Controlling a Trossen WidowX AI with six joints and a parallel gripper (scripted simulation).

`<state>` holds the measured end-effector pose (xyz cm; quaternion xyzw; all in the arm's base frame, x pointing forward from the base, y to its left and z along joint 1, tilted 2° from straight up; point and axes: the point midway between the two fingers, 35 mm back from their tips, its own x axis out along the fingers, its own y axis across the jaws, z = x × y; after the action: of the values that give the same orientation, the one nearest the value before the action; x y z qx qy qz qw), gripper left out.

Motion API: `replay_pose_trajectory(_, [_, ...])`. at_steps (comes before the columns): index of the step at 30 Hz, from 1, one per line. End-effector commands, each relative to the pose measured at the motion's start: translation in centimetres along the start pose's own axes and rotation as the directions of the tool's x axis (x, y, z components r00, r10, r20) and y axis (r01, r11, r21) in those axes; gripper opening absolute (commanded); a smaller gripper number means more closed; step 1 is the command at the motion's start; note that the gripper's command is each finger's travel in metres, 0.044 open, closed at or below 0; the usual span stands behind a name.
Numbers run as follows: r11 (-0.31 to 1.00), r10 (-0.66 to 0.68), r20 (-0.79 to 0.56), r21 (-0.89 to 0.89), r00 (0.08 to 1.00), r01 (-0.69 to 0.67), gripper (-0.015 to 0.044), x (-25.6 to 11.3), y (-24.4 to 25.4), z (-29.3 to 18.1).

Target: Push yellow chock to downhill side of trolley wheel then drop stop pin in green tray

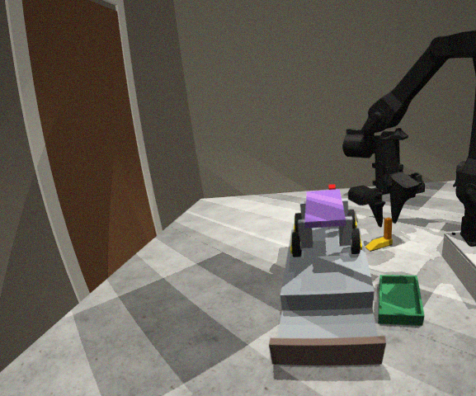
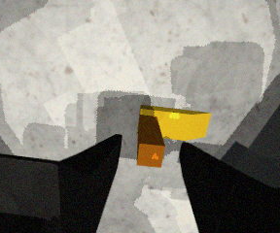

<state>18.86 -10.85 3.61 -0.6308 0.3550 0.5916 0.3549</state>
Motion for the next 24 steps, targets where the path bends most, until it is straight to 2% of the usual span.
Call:
replay_pose_trajectory(1, [1.000, 0.005, 0.002, -0.005, 1.000, -0.005, 0.0190, 0.6, 0.1, 0.1])
replay_pose_trajectory(14, [1.000, 0.005, 0.002, -0.005, 1.000, -0.005, 0.0190, 2.4, 0.1, 0.1])
replay_pose_trajectory(18, [1.000, 0.001, 0.002, 0.000, 1.000, -0.001, 0.0085, 2.1, 0.0, 0.0])
replay_pose_trajectory(24, [1.000, 0.001, 0.002, 0.000, 1.000, -0.001, 0.0045, 2.1, 0.0, 0.0])
